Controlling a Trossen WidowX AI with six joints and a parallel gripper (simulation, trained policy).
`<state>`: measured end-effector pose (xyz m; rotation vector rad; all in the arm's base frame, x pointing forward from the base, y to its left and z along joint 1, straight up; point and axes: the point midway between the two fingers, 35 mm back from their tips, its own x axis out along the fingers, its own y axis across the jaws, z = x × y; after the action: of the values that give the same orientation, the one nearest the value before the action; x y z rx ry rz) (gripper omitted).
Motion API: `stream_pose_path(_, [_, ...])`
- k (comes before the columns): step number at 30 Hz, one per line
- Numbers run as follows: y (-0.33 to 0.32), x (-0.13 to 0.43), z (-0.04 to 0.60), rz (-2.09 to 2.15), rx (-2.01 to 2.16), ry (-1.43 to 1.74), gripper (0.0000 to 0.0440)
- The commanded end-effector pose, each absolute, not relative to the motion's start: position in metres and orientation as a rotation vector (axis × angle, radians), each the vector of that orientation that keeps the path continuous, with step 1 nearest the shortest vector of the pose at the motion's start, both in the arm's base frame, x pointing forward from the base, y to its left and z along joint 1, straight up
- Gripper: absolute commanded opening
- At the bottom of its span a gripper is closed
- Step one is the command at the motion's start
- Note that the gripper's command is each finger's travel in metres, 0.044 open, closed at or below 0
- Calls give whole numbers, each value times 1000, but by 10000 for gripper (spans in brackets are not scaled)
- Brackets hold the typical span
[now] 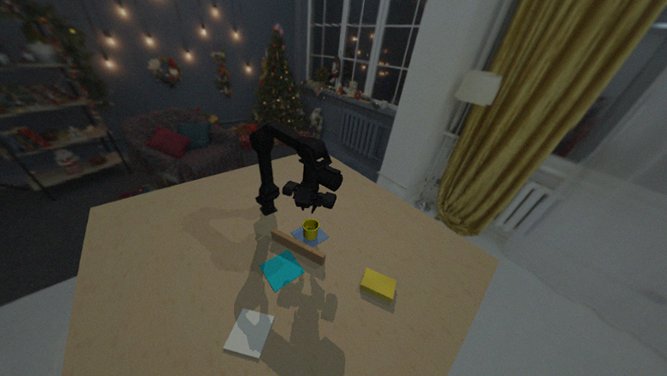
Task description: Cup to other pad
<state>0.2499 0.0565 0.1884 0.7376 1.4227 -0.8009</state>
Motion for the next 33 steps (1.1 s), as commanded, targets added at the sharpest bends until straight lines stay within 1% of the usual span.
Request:
stream_pose_path(1, [55,247,176,-848,728,1439,167])
stream_pose_path(18, [54,240,134,-956,696,1472,180])
stream_pose_path(33, [52,234,91,-970,641,1500,186])
